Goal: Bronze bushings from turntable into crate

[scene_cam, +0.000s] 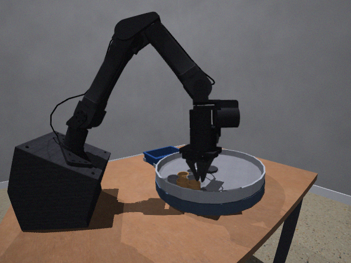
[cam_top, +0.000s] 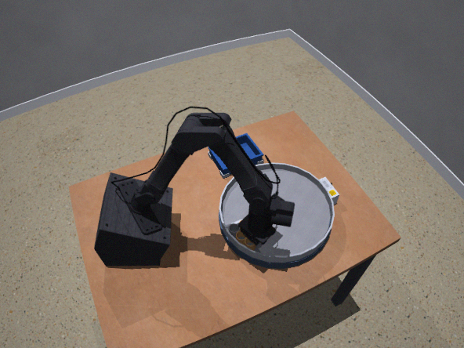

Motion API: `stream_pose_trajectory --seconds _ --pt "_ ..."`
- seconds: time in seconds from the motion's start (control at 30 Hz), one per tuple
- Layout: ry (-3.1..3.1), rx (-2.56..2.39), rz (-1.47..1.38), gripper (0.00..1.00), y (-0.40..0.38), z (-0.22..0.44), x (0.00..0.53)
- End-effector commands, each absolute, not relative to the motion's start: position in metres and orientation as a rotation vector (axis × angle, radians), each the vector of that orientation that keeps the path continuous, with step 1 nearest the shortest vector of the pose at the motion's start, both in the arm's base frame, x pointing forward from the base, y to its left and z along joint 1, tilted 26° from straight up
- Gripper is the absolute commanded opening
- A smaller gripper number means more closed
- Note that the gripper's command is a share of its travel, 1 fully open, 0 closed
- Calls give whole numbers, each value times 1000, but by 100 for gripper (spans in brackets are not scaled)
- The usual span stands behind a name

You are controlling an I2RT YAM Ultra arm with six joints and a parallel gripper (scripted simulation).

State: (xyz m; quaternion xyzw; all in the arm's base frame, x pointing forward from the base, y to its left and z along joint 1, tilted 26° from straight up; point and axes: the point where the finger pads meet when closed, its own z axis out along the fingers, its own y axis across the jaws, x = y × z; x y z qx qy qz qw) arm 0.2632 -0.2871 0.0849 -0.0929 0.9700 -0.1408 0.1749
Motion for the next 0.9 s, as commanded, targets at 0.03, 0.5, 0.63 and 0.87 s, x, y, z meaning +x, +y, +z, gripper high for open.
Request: stream_pose_trajectory --seconds 0.03,0.5,0.63,0.87 --pt "2727 -266 -410 15 -290 94 271" --pt "2727 -256 -417 15 -283 85 264" --pt "2695 -258 -463 15 -293 101 271" --pt "2699 -258 -457 15 -292 100 271"
